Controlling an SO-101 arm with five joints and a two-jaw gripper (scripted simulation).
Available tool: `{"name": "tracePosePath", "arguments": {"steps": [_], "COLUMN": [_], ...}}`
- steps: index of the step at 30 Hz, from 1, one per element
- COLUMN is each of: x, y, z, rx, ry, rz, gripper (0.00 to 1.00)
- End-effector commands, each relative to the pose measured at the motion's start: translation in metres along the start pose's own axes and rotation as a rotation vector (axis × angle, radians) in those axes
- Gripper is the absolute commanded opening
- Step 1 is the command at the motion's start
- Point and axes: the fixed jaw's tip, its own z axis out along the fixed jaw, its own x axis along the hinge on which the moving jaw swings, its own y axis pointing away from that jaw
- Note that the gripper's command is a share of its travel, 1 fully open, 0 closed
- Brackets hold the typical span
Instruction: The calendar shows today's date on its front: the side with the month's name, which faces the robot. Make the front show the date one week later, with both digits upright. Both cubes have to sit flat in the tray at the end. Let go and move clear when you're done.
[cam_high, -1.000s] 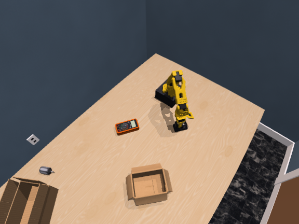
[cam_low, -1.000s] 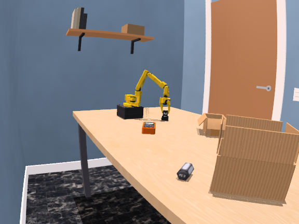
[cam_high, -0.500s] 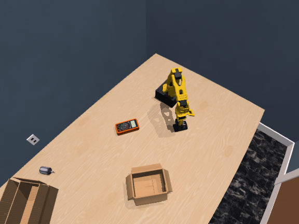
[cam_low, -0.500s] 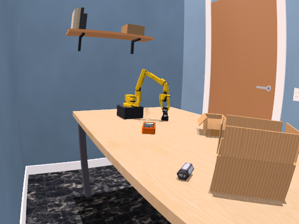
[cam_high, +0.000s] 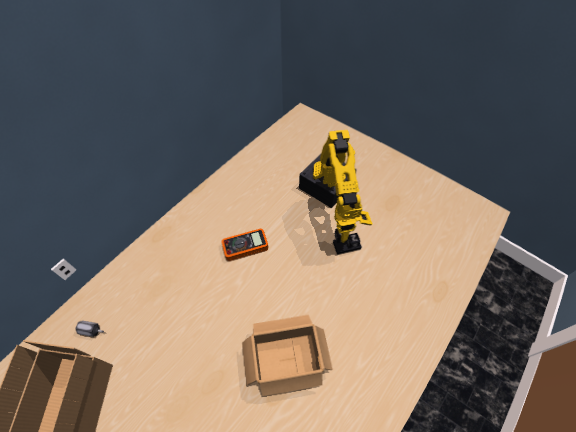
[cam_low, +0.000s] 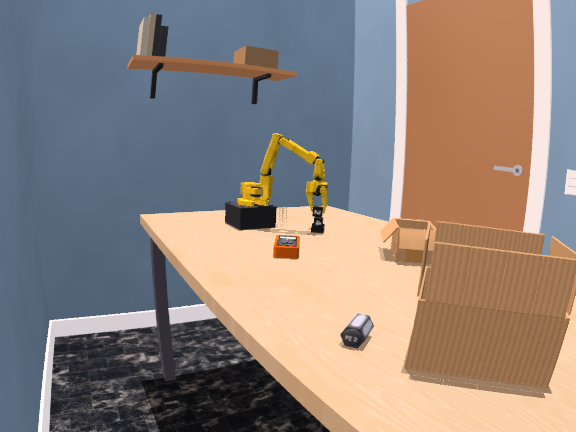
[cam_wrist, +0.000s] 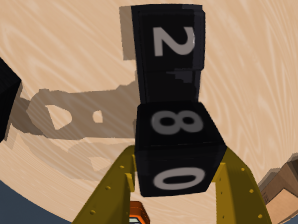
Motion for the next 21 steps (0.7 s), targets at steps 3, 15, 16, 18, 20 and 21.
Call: {"name": "tracePosePath", "arguments": {"steps": [3, 15, 16, 18, 20, 21], "x": [0.027, 0.105, 0.113, 0.127, 0.14, 0.145], "y": [-0.001, 0.03, 0.036, 0.048, 0.06, 0.066], "z": [-0.003, 0.006, 0.007, 0.009, 0.011, 0.012], "rx": [0.027, 0.027, 0.027, 0.027, 0.026, 0.026], "ry": [-0.003, -0.013, -0.014, -0.016, -0.018, -0.019], "rz": [0.146, 0.57, 0.617, 0.71, 0.797, 0.838], "gripper": [0.0, 0.0, 0.0, 0.0, 0.0, 0.0]}}
